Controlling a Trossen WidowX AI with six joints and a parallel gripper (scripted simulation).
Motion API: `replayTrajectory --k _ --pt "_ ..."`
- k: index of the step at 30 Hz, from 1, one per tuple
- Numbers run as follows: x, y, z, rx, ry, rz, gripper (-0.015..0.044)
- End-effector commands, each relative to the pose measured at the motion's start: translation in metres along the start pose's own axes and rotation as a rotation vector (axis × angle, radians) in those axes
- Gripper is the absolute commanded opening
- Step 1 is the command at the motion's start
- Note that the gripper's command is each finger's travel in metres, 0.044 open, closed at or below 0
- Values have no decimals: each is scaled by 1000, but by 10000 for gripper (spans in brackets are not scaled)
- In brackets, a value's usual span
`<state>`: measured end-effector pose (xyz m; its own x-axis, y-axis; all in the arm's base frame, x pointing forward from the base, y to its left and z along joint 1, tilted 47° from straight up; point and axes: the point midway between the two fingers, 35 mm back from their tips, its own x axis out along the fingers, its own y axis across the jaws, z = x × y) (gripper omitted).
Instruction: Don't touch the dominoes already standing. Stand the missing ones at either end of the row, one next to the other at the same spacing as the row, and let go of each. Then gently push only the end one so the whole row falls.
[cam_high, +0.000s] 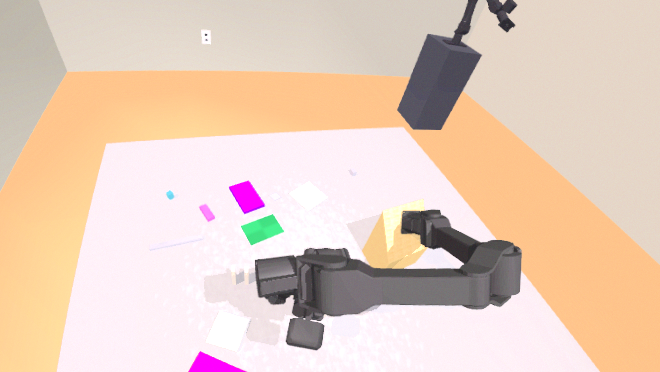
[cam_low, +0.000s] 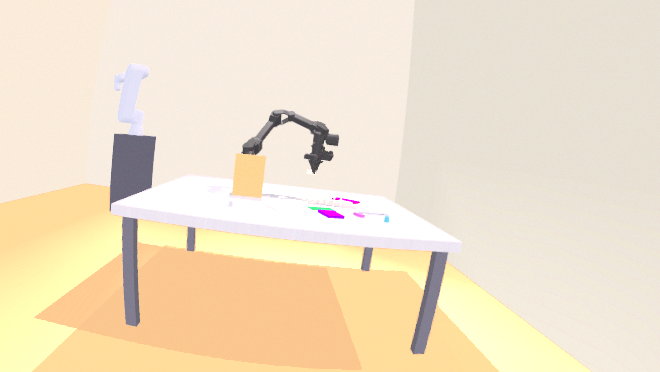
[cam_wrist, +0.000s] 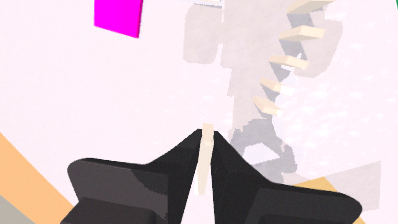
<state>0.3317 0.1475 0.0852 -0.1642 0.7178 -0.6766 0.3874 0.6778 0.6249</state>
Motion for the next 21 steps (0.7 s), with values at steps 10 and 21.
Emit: replayTrajectory --k 10,21 --pt "-30 45 -66 -214 -9 -3 22" --pt "-27 66 -120 -378 -14 -12 22"
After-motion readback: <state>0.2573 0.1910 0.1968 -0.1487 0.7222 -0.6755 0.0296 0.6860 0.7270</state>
